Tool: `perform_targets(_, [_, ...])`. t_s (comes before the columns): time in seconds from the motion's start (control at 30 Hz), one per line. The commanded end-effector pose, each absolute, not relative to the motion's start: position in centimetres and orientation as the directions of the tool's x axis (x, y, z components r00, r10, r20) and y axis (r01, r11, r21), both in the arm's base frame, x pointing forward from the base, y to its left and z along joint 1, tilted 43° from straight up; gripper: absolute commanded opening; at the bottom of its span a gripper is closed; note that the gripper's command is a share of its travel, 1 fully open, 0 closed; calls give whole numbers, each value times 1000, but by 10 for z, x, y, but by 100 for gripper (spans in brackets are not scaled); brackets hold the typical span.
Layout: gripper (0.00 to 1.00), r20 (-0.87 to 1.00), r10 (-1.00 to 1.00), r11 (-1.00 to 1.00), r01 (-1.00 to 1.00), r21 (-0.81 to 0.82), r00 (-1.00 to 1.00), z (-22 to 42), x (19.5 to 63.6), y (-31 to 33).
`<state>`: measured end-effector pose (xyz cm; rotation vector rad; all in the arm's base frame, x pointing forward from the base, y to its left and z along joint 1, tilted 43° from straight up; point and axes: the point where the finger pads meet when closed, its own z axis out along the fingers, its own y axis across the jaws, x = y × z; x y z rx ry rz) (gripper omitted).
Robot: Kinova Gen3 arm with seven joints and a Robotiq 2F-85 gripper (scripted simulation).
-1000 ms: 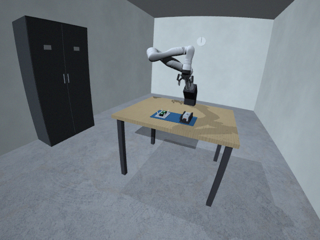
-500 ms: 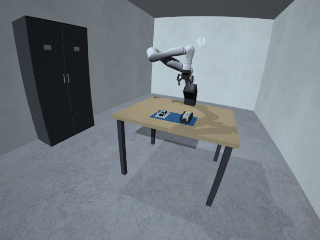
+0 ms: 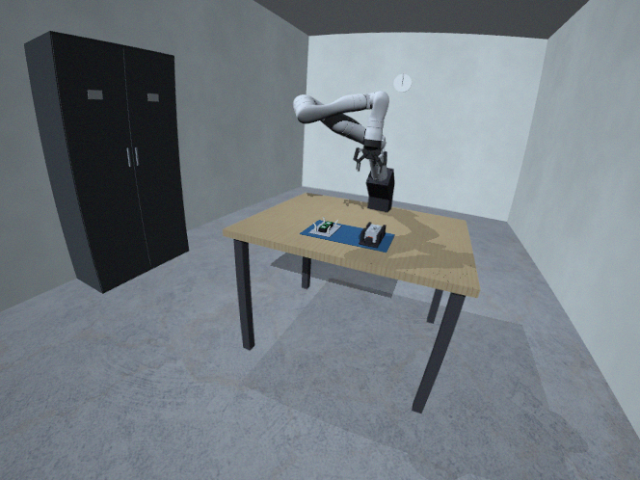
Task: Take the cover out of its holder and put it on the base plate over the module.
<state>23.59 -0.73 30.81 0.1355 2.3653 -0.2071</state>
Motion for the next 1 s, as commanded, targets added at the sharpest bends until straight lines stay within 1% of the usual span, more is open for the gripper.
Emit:
perform_targets(0.0, [100, -677, 86, 985, 165, -54, -731, 341, 230, -57])
perform_targets(0.2, [100, -677, 86, 985, 165, -54, -731, 341, 230, -57])
perform_targets(0.23, [100, -695, 42, 982, 158, -104, -718, 312, 235, -12])
perform_targets(0.53, [100, -677, 86, 985, 165, -54, -731, 341, 230, -57])
perform_targets(0.77, [100, -677, 86, 985, 165, -54, -731, 341, 230, -57])
perform_targets(0.8, [100, -695, 42, 982, 158, -104, -718, 312, 235, -12])
perform_targets(0.97, [100, -685, 66, 984, 162, -76, -726, 328, 232, -37])
